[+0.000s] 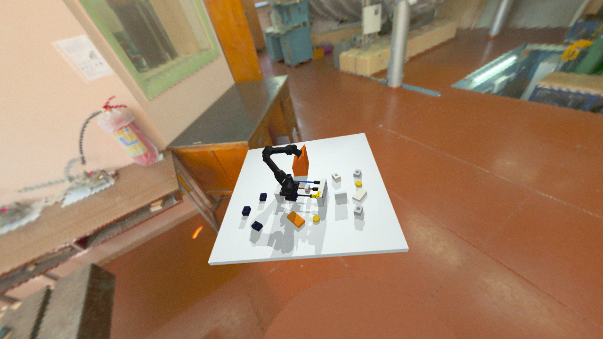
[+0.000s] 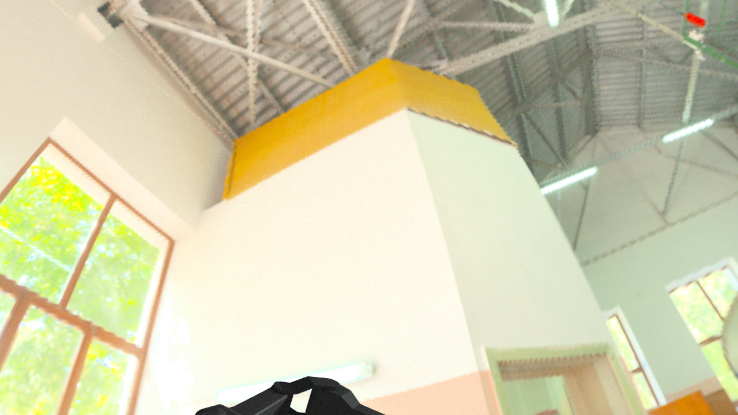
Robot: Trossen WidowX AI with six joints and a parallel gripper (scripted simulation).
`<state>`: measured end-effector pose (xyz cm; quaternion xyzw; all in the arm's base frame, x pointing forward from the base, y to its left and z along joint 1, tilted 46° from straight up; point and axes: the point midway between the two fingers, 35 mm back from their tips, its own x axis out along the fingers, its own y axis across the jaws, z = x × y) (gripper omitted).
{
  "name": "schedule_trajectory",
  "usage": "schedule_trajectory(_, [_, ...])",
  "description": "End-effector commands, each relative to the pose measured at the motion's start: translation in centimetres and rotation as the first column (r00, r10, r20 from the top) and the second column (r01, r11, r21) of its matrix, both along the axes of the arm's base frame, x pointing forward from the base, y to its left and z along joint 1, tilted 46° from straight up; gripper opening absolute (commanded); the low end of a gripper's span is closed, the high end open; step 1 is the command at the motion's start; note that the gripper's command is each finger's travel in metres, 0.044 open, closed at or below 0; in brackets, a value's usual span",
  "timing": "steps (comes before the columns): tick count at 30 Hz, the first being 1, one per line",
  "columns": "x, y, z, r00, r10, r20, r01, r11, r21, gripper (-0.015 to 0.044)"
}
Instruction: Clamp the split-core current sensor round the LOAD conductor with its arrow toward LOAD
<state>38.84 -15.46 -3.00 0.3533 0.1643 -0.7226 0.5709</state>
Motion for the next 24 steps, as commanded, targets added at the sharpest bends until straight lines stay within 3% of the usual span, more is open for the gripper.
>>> schedule_trajectory(1, [0.02, 0.0, 0.03, 1.0, -0.001, 0.001, 0.001, 1.0, 0.0, 0.0313])
schedule_trajectory(15, [0.02, 0.0, 0.03, 1.0, -0.001, 0.001, 0.001, 1.0, 0.0, 0.022])
schedule_trajectory(24, [0.08, 0.5, 0.49, 1.0, -0.011, -0.016, 0.011, 1.0, 0.002, 0.0])
